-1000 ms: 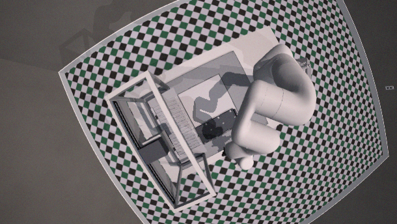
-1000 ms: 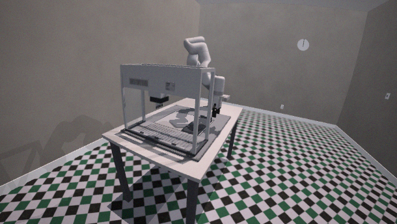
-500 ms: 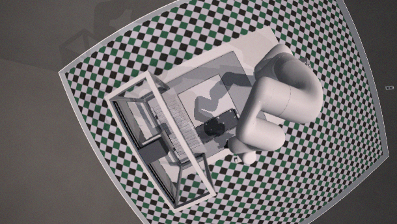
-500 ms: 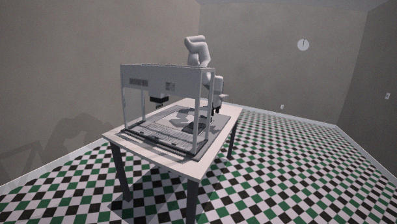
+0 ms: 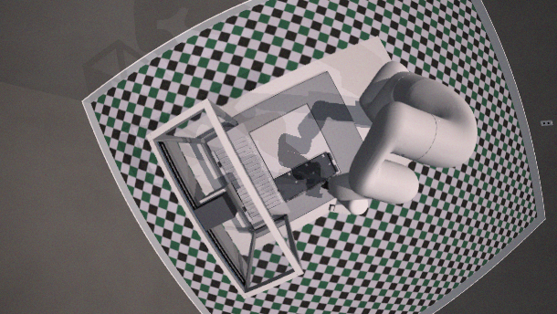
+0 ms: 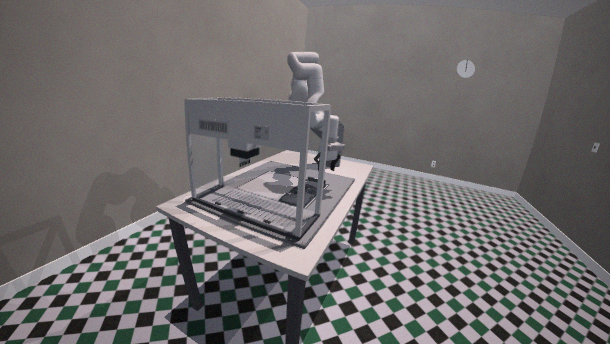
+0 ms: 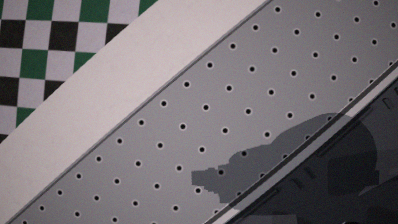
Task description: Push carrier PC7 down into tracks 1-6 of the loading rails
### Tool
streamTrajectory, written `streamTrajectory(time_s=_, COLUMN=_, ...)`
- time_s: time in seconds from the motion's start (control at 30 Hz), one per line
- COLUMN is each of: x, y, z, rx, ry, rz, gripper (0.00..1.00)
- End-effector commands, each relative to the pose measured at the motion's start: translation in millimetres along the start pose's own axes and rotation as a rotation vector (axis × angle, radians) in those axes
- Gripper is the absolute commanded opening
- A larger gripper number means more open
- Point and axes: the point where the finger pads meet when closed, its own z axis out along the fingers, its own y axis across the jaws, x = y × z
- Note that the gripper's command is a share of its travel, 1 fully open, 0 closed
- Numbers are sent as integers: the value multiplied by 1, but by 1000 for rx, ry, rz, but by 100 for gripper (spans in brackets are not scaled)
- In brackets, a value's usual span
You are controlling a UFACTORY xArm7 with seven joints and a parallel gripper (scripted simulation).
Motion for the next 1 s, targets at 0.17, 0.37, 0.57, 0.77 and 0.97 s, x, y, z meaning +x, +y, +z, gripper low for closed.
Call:
streamTrajectory(time_s=0.17, x=-44, y=-15, z=0, rx=-16, ry=42, rz=314, gripper=82)
streamTrajectory(time_s=0.37, x=-72, y=-24, z=1, rx=-12, ry=44, rz=514, gripper=82)
streamTrajectory(time_s=0.57, x=-92, y=-30, z=2, rx=-9, ry=44, rz=647, gripper=82)
streamTrajectory(time_s=0.77, x=-120, y=-38, z=3, rx=-4, ry=46, rz=847, gripper=82)
streamTrajectory(time_s=0.97, x=-132, y=-42, z=4, rx=-4, ry=46, rz=885, gripper=82)
